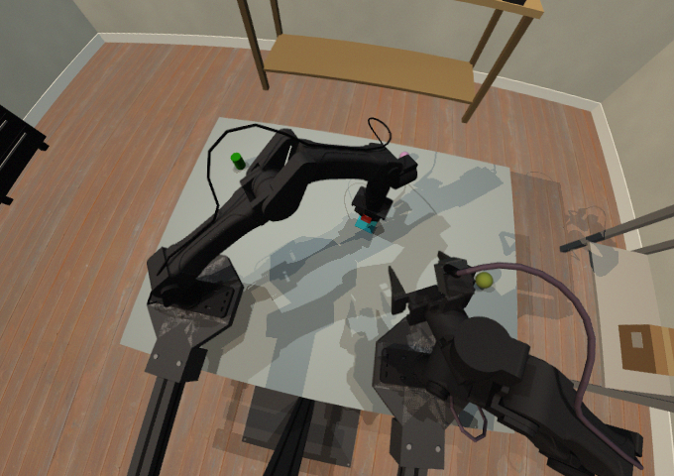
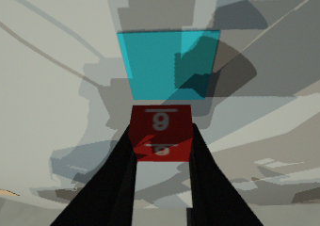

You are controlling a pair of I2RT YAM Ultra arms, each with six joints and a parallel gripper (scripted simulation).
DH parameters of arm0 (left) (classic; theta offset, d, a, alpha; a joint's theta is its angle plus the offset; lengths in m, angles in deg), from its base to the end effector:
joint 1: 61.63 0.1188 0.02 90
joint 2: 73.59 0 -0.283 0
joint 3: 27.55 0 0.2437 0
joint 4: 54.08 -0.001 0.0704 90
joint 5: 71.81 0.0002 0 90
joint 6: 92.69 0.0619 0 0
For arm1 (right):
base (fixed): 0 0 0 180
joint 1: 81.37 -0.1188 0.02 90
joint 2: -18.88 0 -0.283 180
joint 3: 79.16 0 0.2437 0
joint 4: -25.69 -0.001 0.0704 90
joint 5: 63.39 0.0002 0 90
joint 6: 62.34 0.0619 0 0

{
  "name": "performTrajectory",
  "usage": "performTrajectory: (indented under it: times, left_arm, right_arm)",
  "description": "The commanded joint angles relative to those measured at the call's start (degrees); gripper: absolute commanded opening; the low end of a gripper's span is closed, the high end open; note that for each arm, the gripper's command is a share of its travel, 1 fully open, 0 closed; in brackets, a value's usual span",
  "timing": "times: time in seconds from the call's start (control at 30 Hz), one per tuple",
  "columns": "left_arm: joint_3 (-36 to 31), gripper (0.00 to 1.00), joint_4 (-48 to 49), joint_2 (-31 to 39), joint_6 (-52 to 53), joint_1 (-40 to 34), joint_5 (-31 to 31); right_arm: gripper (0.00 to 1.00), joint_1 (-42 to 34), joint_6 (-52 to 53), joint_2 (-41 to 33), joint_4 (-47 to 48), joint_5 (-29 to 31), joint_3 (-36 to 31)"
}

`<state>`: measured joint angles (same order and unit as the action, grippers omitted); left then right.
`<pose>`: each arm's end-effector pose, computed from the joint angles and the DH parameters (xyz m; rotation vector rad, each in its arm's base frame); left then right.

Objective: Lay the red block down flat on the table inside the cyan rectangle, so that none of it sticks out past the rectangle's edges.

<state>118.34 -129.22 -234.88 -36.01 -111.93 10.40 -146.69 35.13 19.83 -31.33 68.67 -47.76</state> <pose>0.3404 -0.3953 0.0131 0.4518 3.0200 0.1646 0.0581 0.0295 0.1948 -0.5125 1.8407 0.1063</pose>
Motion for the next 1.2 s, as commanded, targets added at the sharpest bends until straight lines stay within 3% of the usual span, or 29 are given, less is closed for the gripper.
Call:
performTrajectory:
  times: [0.0,1.17]
  left_arm:
    - [0.7,0.27,1.1,1.1,0.0,-0.4,-0.2]
    - [0.5,0.27,5.8,-3.3,1.0,0.6,-0.1]
  right_arm:
    - [1.00,-0.8,0.4,-1.0,0.2,0.8,1.3]
    - [1.00,-0.8,0.4,-1.0,0.2,0.8,1.3]
